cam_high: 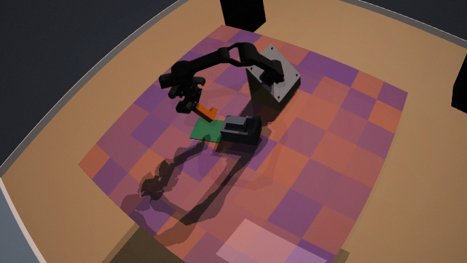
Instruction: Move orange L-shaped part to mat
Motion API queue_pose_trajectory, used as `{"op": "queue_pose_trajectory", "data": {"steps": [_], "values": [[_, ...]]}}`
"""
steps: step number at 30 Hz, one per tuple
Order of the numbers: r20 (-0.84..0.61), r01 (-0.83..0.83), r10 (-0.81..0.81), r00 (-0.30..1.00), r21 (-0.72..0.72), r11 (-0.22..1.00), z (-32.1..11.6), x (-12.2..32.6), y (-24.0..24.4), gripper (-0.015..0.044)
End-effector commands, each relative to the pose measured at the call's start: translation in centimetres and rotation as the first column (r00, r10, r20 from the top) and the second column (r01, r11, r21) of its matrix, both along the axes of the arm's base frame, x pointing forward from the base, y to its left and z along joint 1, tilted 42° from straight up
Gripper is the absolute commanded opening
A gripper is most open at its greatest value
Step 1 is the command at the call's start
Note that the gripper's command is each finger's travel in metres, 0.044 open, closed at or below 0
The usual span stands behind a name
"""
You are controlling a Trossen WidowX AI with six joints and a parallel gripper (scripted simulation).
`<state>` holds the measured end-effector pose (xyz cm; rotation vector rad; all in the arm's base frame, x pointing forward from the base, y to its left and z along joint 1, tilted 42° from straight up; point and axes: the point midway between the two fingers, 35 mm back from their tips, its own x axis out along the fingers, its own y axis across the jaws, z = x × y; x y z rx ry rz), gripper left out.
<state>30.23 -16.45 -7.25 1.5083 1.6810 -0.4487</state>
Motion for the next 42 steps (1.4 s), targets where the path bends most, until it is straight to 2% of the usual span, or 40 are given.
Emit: {"op": "queue_pose_trajectory", "data": {"steps": [1, 42], "values": [[-0.006, 0.002, -0.002, 1.000, 0.008, 1.000, -0.5, -0.1, 0.7, 0.0000], [-0.005, 0.002, -0.002, 1.000, 0.011, 1.000, -5.0, 0.2, 4.7, 0.0000]]}}
